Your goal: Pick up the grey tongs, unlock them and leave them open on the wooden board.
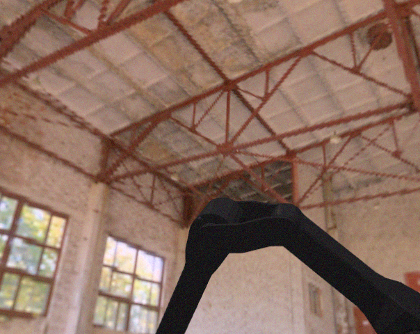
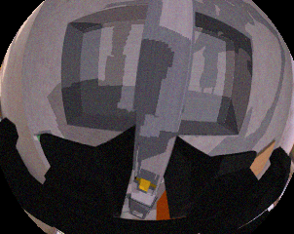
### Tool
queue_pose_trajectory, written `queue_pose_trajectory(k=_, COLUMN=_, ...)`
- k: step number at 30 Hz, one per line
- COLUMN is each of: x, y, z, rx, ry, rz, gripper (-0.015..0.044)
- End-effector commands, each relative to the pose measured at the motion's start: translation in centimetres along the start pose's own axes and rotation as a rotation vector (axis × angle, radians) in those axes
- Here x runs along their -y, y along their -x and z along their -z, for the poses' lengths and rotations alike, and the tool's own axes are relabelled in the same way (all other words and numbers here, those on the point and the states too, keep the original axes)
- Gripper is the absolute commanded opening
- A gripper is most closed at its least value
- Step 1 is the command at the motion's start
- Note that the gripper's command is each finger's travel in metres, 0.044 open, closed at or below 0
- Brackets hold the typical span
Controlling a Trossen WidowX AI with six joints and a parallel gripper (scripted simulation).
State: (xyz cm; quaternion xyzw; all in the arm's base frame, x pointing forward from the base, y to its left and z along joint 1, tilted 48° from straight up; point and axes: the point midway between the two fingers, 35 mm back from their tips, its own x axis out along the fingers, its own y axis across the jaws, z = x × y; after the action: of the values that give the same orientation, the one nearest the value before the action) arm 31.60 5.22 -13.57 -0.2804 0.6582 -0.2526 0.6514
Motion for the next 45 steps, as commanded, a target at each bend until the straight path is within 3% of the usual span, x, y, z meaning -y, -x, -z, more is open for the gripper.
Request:
queue_pose_trajectory(k=1, x=0.0, y=0.1, z=-0.4, rx=0.03, ry=-0.035, rz=0.056, gripper=-0.015)
queue_pose_trajectory(k=14, x=1.0, y=0.4, z=-0.7, rx=0.022, ry=0.027, rz=0.041, gripper=-0.015)
queue_pose_trajectory(k=45, x=16.7, y=3.3, z=-3.7, rx=0.023, ry=0.715, rz=0.037, gripper=-0.015)
